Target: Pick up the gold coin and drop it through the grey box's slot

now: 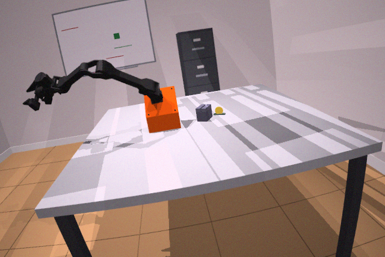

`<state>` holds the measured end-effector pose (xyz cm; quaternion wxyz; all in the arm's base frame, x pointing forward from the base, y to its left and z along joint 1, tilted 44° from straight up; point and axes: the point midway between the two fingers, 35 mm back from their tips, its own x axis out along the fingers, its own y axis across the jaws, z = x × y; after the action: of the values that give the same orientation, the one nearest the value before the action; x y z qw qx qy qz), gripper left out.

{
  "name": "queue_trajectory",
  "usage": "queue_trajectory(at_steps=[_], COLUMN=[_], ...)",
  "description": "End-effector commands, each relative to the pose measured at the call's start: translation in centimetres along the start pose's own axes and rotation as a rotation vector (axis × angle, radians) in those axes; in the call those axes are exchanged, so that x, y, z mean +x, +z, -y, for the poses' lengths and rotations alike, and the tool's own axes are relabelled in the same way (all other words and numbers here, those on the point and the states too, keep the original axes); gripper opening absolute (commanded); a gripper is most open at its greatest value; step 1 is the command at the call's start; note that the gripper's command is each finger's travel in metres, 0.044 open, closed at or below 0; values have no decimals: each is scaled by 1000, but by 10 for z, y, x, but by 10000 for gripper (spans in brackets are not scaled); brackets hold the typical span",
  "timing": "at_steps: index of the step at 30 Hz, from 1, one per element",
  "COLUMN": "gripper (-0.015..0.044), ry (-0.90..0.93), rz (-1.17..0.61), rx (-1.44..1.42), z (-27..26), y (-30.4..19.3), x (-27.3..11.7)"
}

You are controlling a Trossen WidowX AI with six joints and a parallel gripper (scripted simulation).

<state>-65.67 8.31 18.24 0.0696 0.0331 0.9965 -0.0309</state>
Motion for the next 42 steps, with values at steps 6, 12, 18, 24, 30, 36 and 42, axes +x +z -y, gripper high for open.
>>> queue_trajectory(at_steps=[6,12,18,24,30,36,42], gripper=[242,161,161,161,161,161,161], ry=[157,354,584,819,1055,1298,1533], rz=[49,74,56,-5,-113,-280,-508], rx=[180,403,656,912,1162,1405,1627], z=[-82,-176,-273,-357,-426,-477,-507], y=[14,34,60,87,116,146,177], x=[-13,-42,-92,-159,-240,-334,-432])
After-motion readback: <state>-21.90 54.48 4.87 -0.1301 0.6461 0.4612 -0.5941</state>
